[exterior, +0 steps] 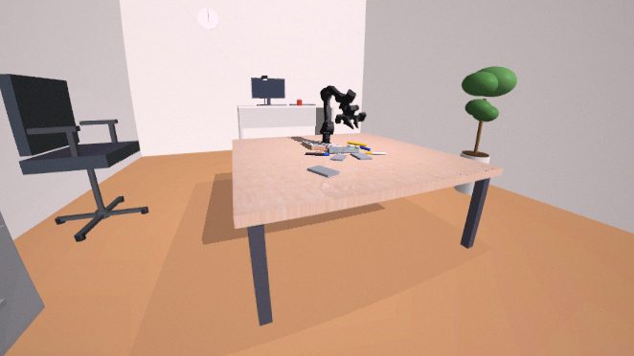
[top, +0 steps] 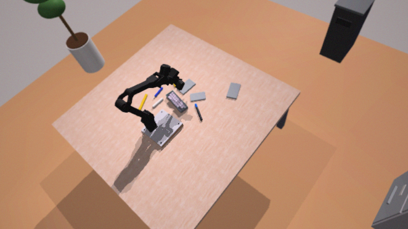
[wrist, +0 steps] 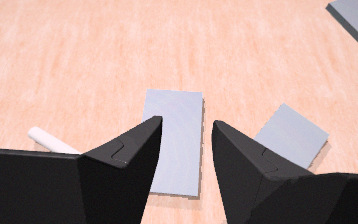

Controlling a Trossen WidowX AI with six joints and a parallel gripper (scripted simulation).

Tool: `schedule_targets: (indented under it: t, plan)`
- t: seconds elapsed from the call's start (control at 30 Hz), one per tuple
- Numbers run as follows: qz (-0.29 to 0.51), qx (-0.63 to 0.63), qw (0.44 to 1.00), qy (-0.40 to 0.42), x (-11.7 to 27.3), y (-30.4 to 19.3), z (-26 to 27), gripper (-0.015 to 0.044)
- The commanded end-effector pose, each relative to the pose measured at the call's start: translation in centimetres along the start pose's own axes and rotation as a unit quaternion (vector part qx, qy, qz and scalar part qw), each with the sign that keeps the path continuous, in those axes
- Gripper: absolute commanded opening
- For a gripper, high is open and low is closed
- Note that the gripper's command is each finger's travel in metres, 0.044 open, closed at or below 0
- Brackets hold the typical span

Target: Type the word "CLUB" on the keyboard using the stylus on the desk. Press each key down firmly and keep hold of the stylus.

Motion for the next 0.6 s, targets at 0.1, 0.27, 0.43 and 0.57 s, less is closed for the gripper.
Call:
schedule_targets:
  t: [0.1,0.27,0.43,0.57]
  plan:
    - [0.306,-0.042,0.950,0.040,-4.1,-5.0,4.0,0.0000]
    - [0.401,-0.048,0.914,0.034,-4.6,-6.6,5.1,0.0000]
    - [0.401,-0.048,0.914,0.034,-4.6,-6.6,5.1,0.0000]
    - [0.401,-0.048,0.914,0.034,-4.6,-6.6,5.1,0.0000]
Point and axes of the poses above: the point midway between the two fingers, 35 mm back from their tips, its own x axis back along the fingers, its own z axis across the jaws, y = z × x, the point moved 7 cm from there along x, back along the fingers, and after that the axes turned 13 degrees about x, right-handed, at the moved point
